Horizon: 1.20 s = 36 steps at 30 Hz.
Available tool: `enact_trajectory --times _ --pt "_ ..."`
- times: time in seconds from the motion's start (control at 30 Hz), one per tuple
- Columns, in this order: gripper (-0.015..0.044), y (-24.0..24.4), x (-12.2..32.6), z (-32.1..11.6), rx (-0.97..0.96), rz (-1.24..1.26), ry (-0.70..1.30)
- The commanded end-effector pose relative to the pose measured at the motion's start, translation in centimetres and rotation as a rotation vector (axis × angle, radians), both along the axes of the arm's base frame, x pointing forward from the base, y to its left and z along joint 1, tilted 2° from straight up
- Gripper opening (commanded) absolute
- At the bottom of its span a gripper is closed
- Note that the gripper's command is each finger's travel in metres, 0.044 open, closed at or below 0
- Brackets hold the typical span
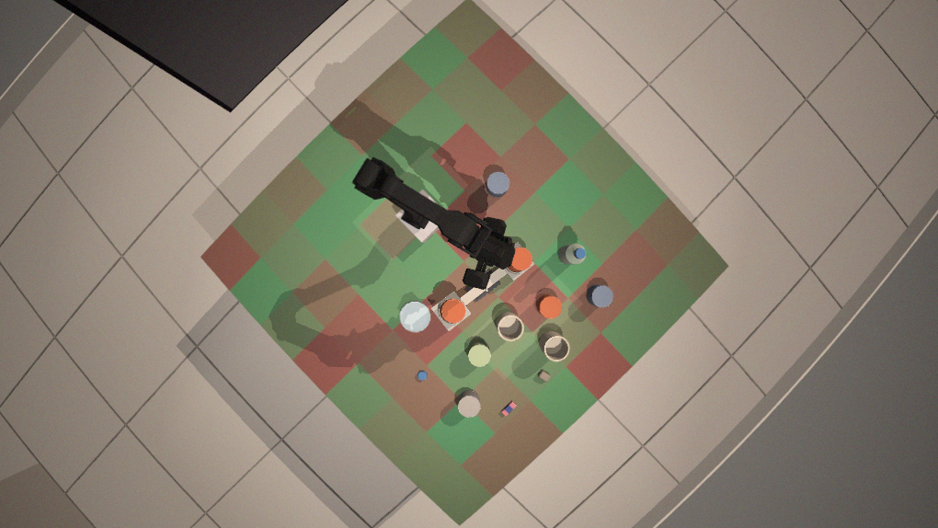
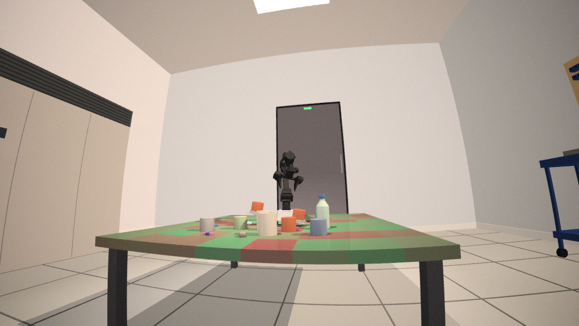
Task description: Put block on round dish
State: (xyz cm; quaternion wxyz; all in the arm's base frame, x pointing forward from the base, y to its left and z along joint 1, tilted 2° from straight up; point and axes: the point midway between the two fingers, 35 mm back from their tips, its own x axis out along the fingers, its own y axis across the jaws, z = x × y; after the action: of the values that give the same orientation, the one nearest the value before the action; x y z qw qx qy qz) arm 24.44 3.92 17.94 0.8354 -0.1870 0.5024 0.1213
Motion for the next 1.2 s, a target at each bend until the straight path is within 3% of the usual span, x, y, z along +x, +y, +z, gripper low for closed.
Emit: enact_trajectory --times 0.0,0.87,1.17 --pt "0.044 1.0 1.2 -0.2 -0.041 0.114 0.042" --pt "0.044 6.6 7.7 -7.5 -0.238 0.9 0.367" --pt "0.044 6.8 7.8 -8.2 -0.24 0.92 0.374"
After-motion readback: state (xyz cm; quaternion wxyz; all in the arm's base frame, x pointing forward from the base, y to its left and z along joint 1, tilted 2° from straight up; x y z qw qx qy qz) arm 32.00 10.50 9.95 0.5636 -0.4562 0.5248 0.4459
